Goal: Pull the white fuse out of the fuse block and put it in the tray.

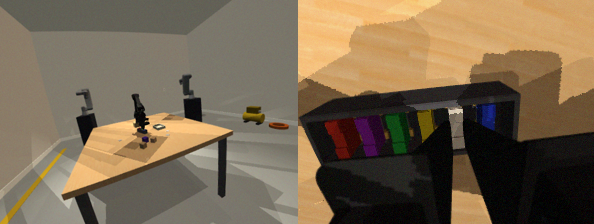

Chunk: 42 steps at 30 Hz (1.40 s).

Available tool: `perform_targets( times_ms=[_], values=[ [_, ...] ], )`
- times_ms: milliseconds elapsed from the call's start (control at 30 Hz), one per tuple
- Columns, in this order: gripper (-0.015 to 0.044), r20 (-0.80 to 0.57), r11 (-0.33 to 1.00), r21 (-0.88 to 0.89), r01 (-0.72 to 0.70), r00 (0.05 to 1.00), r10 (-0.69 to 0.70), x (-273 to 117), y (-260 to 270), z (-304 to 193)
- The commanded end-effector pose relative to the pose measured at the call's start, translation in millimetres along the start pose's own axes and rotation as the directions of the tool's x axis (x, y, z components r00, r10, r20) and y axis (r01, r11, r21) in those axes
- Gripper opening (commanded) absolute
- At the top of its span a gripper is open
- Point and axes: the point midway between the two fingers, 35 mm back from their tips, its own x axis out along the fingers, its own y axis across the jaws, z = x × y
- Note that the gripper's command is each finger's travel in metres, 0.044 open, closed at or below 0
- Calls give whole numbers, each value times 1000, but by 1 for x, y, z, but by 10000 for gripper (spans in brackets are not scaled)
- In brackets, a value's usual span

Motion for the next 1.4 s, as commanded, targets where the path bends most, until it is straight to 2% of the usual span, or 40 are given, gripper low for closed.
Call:
perform_targets(
  times_ms=[0, 1367],
  values=[
    [0, -4, 1000, -1, 7, 1000, -7, -5, -2, -1],
    [0, -5, 1000, -4, 6, 1000, -6, -25, -2, -1]
  ],
)
